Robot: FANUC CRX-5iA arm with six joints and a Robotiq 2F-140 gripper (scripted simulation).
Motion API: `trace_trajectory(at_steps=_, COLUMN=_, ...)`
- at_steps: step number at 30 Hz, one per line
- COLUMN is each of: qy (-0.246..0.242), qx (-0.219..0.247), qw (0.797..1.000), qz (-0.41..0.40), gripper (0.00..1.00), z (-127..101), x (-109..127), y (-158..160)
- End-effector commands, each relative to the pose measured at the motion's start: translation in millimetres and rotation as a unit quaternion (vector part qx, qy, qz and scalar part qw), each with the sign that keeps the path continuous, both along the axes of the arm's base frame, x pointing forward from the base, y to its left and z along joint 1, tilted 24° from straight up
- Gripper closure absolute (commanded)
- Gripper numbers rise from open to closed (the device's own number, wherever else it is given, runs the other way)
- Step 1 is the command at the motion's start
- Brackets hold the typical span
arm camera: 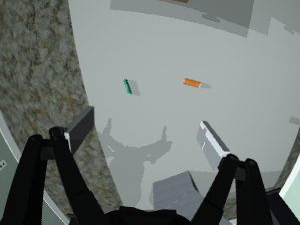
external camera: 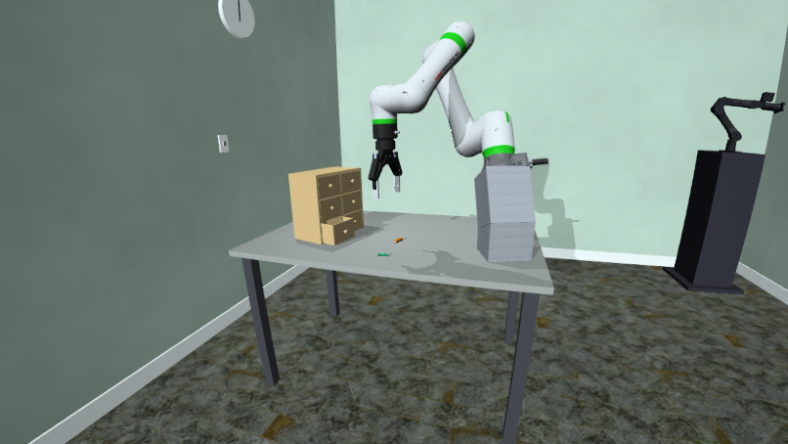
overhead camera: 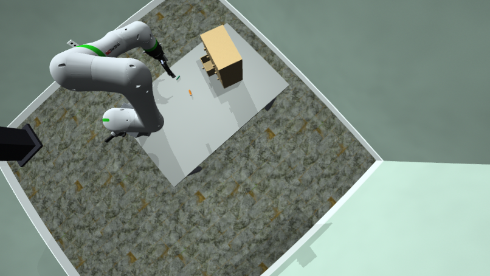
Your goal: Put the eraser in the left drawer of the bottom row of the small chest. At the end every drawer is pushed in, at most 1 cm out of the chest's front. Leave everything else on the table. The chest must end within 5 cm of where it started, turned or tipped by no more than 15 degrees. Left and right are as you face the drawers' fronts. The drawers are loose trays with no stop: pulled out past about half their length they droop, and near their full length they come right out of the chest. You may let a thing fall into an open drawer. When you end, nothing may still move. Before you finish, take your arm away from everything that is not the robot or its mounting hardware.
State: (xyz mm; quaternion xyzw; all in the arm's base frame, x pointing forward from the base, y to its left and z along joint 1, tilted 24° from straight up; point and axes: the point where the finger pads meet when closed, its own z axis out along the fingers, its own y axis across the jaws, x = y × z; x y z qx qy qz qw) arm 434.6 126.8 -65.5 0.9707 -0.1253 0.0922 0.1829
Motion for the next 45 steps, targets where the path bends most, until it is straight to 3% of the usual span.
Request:
trace_trajectory(at_steps=1, qy=-0.001, qx=-0.001, qw=1.0, qz=0.0, gripper=0.0, z=9.8, x=-26.0, y=18.4)
trace_trajectory(at_steps=18, qy=-0.031, qx=-0.01, qw=0.999, qz=0.011, gripper=0.0, z=6.1, x=-19.7, y=15.0)
trace_trajectory(at_steps=31, qy=-0.108, qx=-0.034, qw=0.993, qz=0.039, gripper=0.0, z=-3.3, x=-4.3, y=6.9)
trace_trajectory(at_steps=45, qy=-0.22, qx=-0.068, qw=0.97, qz=0.08, gripper=0.0, z=-17.5, x=18.7, y=-5.2)
